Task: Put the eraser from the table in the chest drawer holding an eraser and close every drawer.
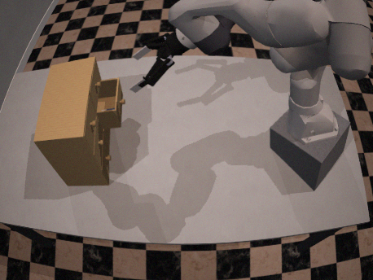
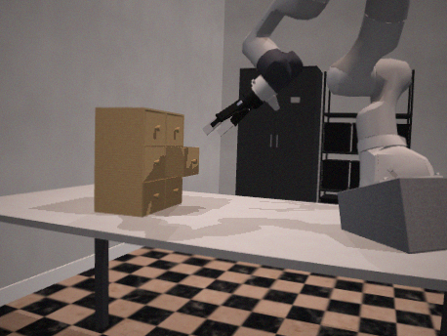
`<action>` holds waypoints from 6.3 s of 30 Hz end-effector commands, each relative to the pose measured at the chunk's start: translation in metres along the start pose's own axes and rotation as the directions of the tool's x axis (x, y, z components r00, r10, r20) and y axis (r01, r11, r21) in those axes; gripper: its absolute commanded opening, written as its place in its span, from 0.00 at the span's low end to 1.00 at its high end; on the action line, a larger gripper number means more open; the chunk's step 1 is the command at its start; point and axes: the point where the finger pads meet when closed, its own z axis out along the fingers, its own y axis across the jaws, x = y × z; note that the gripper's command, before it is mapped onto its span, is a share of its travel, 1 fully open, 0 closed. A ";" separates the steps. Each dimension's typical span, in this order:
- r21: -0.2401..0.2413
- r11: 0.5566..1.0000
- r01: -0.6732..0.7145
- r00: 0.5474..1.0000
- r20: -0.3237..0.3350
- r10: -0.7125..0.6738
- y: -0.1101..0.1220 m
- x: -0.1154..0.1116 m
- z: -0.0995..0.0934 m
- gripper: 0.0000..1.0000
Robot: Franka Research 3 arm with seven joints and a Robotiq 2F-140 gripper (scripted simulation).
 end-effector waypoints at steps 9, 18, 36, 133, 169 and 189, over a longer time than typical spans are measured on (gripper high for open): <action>-0.008 1.000 0.013 1.000 0.004 -0.013 0.002 0.036 -0.053 1.00; -0.008 1.000 0.013 1.000 0.005 -0.013 0.002 0.050 -0.072 1.00; -0.009 1.000 0.012 1.000 -0.005 -0.012 0.002 0.052 -0.075 1.00; -0.013 1.000 0.016 0.648 -0.761 -0.020 0.002 0.021 -0.101 1.00; -0.008 1.000 0.013 0.650 -0.760 -0.014 0.031 0.098 -0.161 1.00; -0.009 1.000 0.013 0.904 -0.427 -0.015 0.032 0.103 -0.092 1.00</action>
